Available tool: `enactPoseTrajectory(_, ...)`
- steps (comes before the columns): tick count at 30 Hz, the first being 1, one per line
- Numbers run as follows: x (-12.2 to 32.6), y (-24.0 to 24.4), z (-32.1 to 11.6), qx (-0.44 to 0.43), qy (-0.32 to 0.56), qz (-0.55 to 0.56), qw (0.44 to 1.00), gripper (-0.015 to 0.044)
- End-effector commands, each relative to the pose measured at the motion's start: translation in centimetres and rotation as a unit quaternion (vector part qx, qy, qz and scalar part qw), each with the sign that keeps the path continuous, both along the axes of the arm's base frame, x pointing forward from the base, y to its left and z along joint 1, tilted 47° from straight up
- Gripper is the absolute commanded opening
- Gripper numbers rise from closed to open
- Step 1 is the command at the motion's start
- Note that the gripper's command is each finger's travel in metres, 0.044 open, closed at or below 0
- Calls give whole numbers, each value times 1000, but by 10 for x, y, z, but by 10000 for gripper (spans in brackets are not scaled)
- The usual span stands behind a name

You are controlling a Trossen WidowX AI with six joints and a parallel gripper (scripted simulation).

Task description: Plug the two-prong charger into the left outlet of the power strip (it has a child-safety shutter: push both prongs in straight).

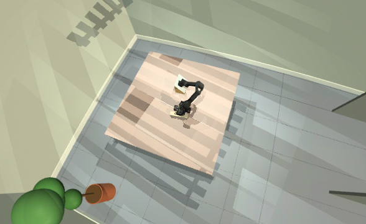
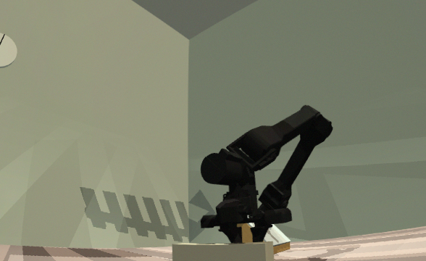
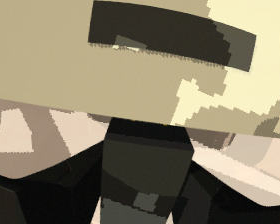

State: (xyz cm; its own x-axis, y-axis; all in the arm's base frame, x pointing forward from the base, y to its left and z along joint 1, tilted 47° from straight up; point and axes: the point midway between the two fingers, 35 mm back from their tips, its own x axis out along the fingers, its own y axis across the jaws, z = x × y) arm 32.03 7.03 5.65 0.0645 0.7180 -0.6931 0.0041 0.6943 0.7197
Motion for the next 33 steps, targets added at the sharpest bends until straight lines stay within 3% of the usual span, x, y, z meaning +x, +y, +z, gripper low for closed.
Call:
enactPoseTrajectory(1,2,0,2,3,-2,0,1000,0)
enactPoseTrajectory(33,9,0,3,3,-2,0,1000,0)
